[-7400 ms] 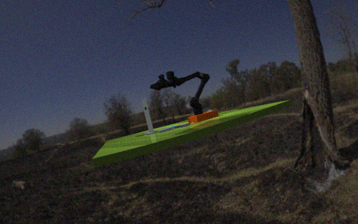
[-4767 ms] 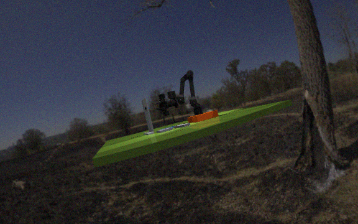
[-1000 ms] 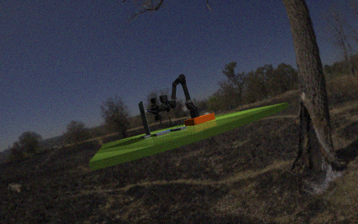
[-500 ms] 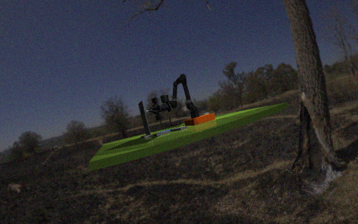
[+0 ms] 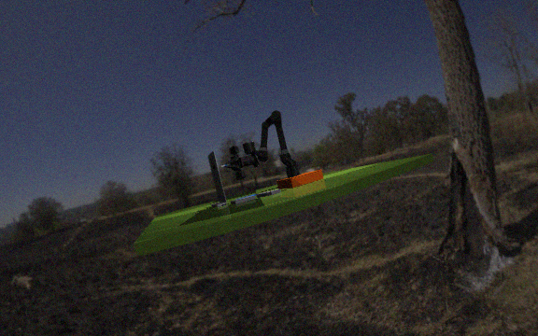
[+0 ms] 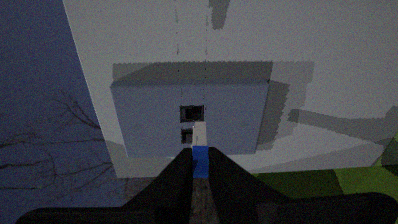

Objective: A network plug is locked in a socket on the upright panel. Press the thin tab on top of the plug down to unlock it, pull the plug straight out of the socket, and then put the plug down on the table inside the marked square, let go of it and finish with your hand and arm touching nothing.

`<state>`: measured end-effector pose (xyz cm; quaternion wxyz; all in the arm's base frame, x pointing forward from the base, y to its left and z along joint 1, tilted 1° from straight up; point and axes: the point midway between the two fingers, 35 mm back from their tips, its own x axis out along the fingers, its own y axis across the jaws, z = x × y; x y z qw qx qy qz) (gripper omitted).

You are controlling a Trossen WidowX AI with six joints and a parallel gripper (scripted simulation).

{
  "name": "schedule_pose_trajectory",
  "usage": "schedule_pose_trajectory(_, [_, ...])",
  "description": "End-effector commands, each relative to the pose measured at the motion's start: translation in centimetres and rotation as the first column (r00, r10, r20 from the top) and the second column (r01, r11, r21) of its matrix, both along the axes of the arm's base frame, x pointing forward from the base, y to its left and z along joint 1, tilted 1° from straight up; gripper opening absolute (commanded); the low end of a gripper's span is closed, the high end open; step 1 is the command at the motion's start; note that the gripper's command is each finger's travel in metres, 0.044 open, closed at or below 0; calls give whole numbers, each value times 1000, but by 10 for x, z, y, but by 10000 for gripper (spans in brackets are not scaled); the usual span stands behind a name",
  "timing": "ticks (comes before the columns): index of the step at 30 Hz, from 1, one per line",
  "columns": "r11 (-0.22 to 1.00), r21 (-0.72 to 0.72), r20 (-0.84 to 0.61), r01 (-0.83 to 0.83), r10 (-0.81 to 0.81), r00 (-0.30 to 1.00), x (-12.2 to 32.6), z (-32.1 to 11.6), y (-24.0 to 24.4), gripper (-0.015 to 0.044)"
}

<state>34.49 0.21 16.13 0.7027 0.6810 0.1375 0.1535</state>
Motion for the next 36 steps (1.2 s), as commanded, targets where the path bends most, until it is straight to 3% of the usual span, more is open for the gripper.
schedule_pose_trajectory(1, [1000, 5, -2, -4, 4, 1000, -5, 0, 0, 0])
schedule_pose_trajectory(36, [1000, -2, 2, 0, 0, 1000, -21, 7, -8, 0])
